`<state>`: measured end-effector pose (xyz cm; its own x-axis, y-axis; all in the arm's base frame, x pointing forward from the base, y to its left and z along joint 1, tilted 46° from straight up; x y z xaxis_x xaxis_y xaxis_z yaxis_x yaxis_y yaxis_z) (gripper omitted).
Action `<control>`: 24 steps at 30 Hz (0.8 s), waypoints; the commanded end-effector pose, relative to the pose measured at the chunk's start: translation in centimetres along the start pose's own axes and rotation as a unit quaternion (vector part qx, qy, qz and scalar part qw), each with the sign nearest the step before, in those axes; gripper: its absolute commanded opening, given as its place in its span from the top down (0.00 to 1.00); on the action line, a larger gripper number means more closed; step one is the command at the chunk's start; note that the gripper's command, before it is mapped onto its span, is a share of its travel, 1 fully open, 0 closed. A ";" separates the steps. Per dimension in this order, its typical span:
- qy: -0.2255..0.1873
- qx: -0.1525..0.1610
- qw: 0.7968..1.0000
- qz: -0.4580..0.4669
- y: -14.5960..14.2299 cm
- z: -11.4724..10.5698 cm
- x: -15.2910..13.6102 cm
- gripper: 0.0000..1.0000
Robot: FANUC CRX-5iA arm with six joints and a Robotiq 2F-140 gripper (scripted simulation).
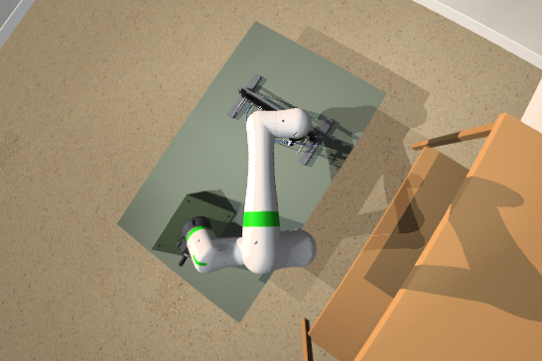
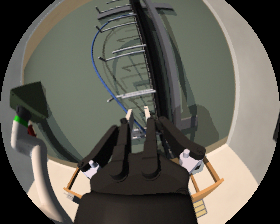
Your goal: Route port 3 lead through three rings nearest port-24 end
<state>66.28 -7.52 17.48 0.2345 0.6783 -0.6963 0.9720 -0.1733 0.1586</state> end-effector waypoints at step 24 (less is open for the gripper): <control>0.000 0.000 1.000 0.000 0.0 -1.3 0.0 0.80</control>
<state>66.29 -6.84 18.12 0.2343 0.6785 -0.6963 0.9721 -0.1731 0.1584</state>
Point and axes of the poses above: the point where the finger pads meet when closed, its own z axis out along the fingers, its own y axis across the jaws, x = y × z, the point moved 10 cm from there along -z, back along the fingers, and after that the axes turned 12 degrees about z, right-handed, at the moved point
